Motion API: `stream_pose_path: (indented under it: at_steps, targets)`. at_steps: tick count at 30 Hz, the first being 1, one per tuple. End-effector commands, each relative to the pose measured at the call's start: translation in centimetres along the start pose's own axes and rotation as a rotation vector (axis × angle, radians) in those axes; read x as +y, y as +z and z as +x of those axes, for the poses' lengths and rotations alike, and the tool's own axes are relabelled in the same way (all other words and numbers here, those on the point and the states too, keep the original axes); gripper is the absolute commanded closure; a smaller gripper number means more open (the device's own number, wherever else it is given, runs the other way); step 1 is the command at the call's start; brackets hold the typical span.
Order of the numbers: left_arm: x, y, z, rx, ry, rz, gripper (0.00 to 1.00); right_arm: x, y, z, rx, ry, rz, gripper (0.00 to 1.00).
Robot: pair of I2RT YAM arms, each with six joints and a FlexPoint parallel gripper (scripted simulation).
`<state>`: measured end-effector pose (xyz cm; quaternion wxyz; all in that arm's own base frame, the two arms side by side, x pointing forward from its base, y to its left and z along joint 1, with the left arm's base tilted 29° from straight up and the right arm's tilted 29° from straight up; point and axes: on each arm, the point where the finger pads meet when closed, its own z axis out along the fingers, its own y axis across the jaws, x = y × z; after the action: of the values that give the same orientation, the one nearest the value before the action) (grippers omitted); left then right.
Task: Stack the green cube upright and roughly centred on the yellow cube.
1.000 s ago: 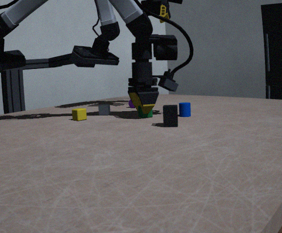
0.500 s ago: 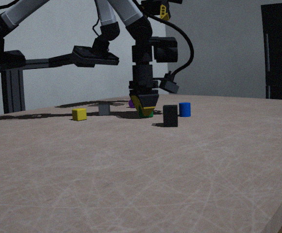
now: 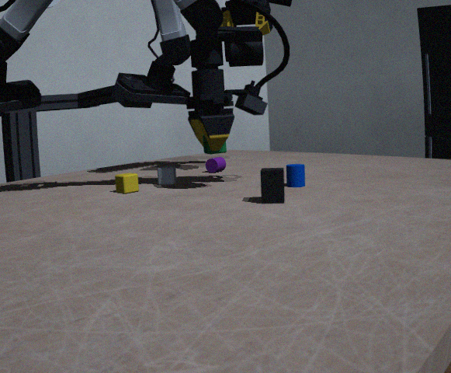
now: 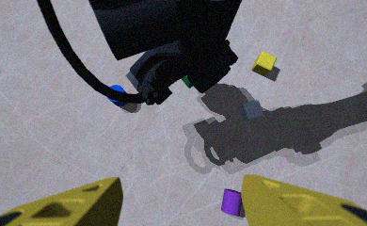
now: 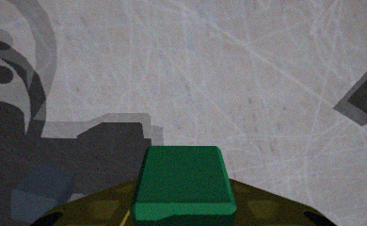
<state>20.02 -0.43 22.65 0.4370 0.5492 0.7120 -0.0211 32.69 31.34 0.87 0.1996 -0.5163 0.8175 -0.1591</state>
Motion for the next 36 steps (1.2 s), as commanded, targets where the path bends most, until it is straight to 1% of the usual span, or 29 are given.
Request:
stream_pose_path:
  at_steps: [1,5,12,13,15,21,26,36]
  targets:
    - [-0.3,-0.2,-0.7,0.023,0.012,0.013,0.39,-0.2,-2.0,-0.2,-0.057,0.036,0.022,0.76]
    - [-1.3,0.3,-1.7,0.048,0.036,0.066,0.39,0.6,-2.6,1.8,-0.064,0.046,0.024,0.76]
    - [-4.0,0.9,-4.4,0.082,0.134,0.171,0.39,2.6,-3.8,7.2,-0.054,0.048,0.021,0.76]
    - [-4.5,0.9,-5.0,0.082,0.156,0.185,0.39,3.0,-4.0,8.0,-0.051,0.047,0.020,0.76]
    - [-4.5,0.9,-5.0,0.082,0.156,0.185,0.39,3.0,-4.0,8.0,-0.051,0.047,0.020,0.76]
    - [-7.1,0.4,-7.6,0.061,0.280,0.242,0.39,4.5,-4.9,11.9,-0.041,0.038,0.015,0.76]
    - [-8.8,-0.3,-9.1,0.028,0.361,0.268,0.39,5.4,-5.3,14.7,0.000,0.015,0.008,0.76]
    - [-10.1,-1.1,-10.3,-0.015,0.433,0.289,0.39,5.6,-5.0,14.7,-0.010,0.012,0.003,0.76]
